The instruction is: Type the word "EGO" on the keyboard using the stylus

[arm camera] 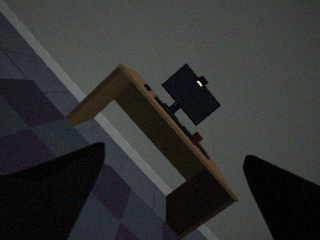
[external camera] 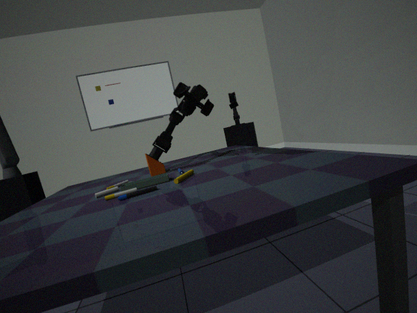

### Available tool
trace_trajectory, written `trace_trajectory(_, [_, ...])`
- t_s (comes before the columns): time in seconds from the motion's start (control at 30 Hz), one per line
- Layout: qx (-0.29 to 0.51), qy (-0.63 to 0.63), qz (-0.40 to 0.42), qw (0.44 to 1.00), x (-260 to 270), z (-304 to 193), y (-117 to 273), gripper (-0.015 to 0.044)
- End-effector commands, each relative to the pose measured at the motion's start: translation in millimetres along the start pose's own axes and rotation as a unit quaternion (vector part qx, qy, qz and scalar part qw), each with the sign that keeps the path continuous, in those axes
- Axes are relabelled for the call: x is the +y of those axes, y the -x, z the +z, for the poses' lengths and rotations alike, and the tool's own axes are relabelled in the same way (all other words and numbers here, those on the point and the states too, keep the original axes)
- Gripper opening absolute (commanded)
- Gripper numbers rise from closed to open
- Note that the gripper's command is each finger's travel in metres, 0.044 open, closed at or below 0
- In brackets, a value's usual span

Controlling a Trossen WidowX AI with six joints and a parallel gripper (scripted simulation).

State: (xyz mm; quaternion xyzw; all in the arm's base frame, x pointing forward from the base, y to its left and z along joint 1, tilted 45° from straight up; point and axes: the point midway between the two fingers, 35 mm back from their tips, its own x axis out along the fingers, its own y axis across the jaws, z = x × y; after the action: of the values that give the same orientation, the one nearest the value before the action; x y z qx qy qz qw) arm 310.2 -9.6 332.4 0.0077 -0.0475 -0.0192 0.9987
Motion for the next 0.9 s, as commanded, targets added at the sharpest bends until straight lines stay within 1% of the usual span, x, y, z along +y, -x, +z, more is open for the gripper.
trace_trajectory(0.0, [0.005,0.001,0.001,1.0,0.1,-2.5,-1.2,0.0414])
trace_trajectory(0.07, [0.047,0.01,0.011,0.999,0.8,-22.7,-9.7,0.0361])
trace_trajectory(0.17, [0.142,0.022,0.035,0.989,1.4,-70.2,-23.4,0.0282])
trace_trajectory(0.27, [0.236,0.021,0.061,0.97,1.1,-118.8,-28.9,0.0204])
trace_trajectory(0.4, [0.362,-0.007,0.091,0.928,-0.4,-183.6,-23.7,0.0099])
trace_trajectory(0.53, [0.47,-0.043,0.123,0.873,-2.4,-236.3,-8.3,0.0])
trace_trajectory(0.7, [0.595,-0.123,0.17,0.775,-2.5,-293.1,25.0,0.0])
trace_trajectory(0.87, [0.678,-0.236,0.209,0.664,2.3,-327.4,61.1,0.0])
